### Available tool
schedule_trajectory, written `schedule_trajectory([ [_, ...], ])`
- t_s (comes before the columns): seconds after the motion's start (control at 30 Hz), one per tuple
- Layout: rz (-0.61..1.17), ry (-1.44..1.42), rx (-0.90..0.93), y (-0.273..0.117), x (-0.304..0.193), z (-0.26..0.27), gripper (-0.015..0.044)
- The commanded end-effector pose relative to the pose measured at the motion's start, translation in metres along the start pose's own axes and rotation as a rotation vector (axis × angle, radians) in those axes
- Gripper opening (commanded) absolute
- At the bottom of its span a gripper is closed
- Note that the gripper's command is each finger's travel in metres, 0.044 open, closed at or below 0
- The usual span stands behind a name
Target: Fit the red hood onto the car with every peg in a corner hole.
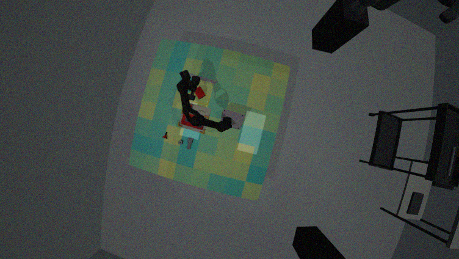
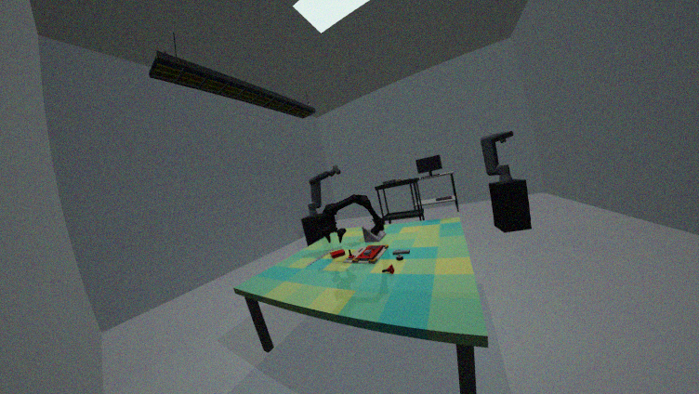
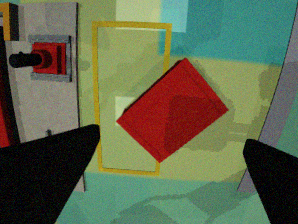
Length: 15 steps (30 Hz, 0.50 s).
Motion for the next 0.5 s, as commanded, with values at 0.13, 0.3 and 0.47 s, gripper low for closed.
schedule_trajectory([
  [0.13, 0.041, 0.743, 0.031, 0.0188, -0.0096, -0.0091, 0.0440],
  [0.3, 0.042, 0.755, 0.031, 0.0190, -0.0094, -0.0096, 0.0440],
  [0.47, 0.042, 0.755, 0.031, 0.0190, -0.0094, -0.0096, 0.0440],
])
Point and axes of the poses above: the point midway between the two fingers, 35 mm back from their tips, its own y axis out along the fingers, its own z axis across the jaws, x = y × z, the point moved 4 cm from there along -y, back along the fingers, and after that the axes turned 14 degrees about y, right-handed, at the moved point
